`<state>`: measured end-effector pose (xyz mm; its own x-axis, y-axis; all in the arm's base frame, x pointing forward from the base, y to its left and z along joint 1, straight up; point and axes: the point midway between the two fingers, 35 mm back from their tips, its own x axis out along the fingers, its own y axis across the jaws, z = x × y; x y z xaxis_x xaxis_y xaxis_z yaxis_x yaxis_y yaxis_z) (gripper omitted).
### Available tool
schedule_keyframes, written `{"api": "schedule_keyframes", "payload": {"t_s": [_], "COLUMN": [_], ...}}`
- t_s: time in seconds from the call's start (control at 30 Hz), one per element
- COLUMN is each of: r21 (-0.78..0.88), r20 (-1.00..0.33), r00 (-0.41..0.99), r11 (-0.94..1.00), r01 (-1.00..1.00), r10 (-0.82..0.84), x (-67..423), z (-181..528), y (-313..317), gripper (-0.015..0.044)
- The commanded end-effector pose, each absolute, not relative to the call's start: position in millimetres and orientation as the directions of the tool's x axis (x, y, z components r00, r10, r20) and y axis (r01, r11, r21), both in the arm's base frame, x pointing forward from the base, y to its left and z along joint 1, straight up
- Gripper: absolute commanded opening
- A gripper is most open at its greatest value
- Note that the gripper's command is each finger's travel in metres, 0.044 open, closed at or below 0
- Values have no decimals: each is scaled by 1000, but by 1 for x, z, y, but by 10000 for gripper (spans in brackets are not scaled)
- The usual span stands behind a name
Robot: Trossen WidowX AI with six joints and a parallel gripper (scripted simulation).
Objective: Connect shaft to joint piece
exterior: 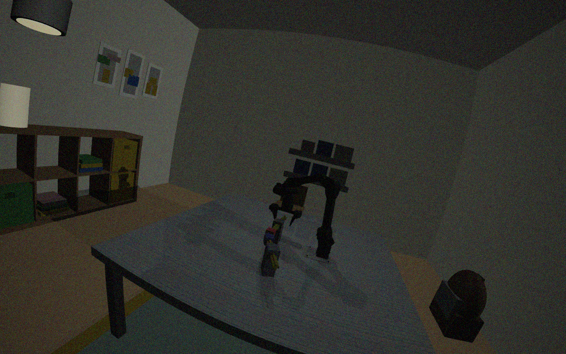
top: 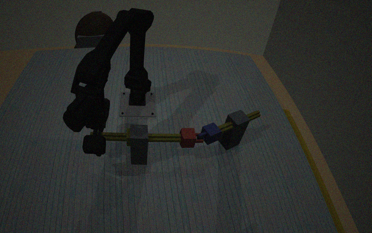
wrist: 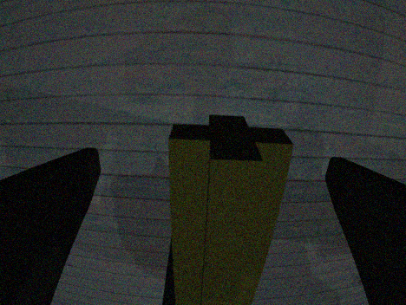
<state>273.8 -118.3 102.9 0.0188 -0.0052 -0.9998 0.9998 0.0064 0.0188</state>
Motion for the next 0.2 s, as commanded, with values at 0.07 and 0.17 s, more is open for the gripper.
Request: {"api": "schedule_keyframes", "payload": {"t_s": [0.07,0.17], "r21": [21,22], "r20": [-1000,-1000], "r00": [21,22], "r11": [8,8], "r01": [1000,1000], "r10": [-4,-4], "x": [274,273], "z": [123,132], "y": [-119,-119], "gripper": [440,440]}}
